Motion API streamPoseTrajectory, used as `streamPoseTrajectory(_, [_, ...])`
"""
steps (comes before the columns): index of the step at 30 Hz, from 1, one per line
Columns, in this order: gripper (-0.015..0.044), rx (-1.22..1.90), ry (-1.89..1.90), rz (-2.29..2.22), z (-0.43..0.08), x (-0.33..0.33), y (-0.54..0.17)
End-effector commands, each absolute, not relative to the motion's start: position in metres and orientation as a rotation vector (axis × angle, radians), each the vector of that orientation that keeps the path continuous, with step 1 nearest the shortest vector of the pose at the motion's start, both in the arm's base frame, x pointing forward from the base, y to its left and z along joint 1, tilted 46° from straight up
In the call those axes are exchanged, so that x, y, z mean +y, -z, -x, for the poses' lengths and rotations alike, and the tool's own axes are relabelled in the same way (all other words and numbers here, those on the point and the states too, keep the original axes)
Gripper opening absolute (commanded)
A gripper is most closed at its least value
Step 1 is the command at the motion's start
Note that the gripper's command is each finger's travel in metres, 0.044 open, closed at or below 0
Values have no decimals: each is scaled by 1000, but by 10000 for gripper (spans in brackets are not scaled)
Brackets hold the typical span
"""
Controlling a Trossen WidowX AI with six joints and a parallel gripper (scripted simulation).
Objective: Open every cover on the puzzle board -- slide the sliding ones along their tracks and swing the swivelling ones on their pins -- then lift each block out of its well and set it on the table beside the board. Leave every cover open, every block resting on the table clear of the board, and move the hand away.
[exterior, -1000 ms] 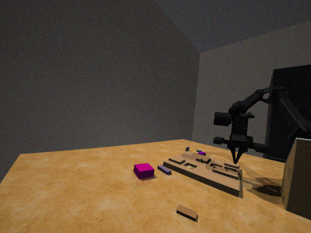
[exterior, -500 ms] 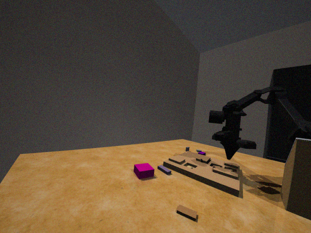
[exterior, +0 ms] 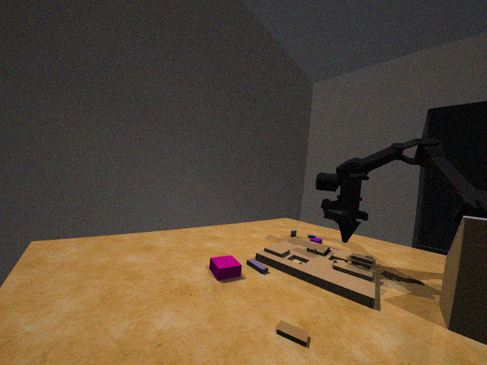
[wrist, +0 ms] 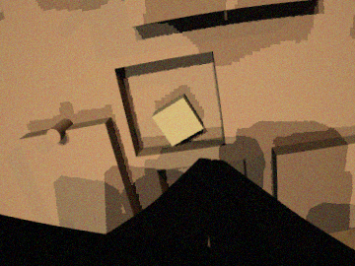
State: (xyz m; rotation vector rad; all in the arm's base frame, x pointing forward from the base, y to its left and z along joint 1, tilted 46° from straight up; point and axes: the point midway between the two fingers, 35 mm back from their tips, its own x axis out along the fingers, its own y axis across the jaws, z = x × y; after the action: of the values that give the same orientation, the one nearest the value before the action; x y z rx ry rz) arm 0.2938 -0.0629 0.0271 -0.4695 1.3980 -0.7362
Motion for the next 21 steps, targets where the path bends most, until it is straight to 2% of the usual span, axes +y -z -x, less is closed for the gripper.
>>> streamPoseTrajectory(1, [0, 883, 1283, -270, -332, -82, -56])
streamPoseTrajectory(6, [0, 664, 1428, -529, -342, -89, -64])
streamPoseTrajectory(21, [0, 653, 1434, -543, -342, -90, -64])
